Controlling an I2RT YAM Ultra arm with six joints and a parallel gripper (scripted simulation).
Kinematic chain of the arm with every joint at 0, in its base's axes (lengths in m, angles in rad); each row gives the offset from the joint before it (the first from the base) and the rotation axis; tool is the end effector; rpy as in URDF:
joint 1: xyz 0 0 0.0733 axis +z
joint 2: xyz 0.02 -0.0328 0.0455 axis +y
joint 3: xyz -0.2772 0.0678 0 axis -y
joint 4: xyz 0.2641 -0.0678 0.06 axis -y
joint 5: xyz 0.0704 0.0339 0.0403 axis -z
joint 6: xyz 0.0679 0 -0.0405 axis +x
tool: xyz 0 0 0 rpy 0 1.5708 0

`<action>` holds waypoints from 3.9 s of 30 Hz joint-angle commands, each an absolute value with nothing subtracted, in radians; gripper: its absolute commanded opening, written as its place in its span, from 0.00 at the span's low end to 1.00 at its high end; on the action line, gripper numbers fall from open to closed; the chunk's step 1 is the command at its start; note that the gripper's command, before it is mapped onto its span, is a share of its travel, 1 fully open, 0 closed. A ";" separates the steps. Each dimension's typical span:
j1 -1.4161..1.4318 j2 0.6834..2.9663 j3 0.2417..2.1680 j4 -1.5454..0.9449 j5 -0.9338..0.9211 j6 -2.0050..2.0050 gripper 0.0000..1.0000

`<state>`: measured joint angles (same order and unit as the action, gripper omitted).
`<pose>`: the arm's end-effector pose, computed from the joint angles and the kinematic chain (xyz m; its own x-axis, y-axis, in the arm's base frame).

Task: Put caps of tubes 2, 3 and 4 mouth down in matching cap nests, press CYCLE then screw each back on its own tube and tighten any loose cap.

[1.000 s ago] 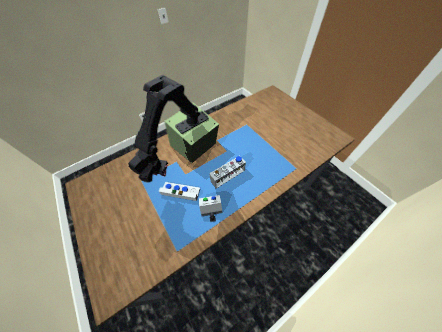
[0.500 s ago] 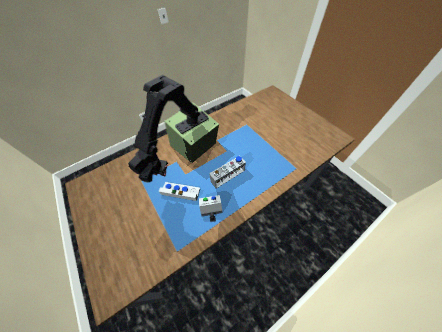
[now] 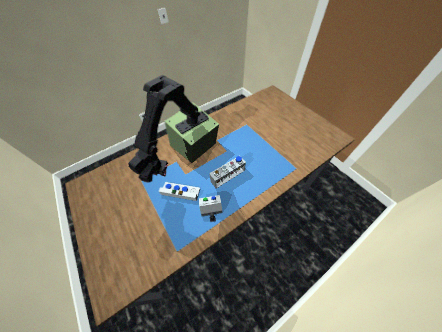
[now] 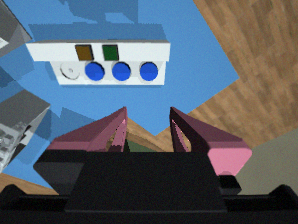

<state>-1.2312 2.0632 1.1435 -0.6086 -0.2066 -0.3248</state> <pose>0.1356 -0.3386 0.0526 -0.6090 0.7861 -0.1057 0.7656 0.6174 0.1807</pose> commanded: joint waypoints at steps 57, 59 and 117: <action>-0.448 2.244 1.491 -0.624 -0.113 -0.024 0.00; -0.448 2.244 1.491 -0.624 -0.113 -0.024 0.00; -0.435 2.280 1.489 -0.585 -0.110 -0.011 0.00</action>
<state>-0.4343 2.2883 1.4738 -0.5911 -0.1104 -0.0116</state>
